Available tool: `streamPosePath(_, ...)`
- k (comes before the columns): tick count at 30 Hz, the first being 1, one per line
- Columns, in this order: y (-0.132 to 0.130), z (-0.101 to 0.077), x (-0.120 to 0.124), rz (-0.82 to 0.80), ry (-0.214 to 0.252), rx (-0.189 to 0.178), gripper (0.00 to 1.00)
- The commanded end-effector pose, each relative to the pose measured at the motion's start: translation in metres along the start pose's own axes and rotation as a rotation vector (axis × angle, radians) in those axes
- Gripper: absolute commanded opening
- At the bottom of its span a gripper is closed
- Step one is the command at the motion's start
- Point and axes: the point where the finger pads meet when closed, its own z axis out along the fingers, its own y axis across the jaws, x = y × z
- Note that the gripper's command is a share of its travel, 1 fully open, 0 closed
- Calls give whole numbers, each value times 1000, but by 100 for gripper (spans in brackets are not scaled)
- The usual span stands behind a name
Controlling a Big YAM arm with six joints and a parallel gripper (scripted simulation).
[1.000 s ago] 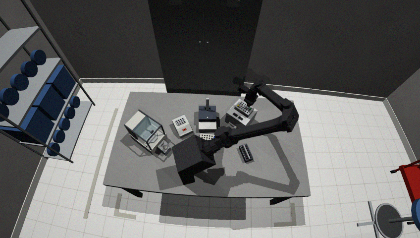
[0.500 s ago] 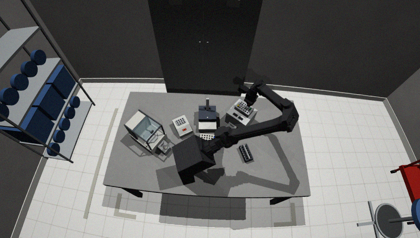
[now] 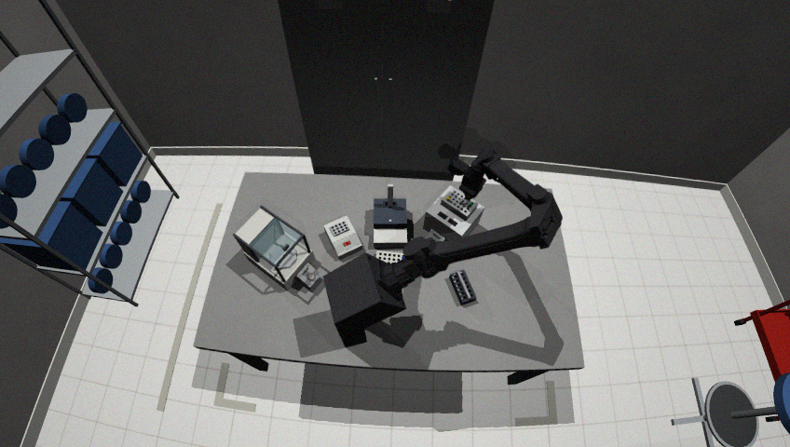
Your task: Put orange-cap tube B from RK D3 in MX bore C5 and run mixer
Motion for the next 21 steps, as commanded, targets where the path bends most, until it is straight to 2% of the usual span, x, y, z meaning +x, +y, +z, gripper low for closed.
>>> streamPosePath(1,-13,4,5,13,5,12,9)
streamPosePath(21,1,14,1,-6,7,-6,9)
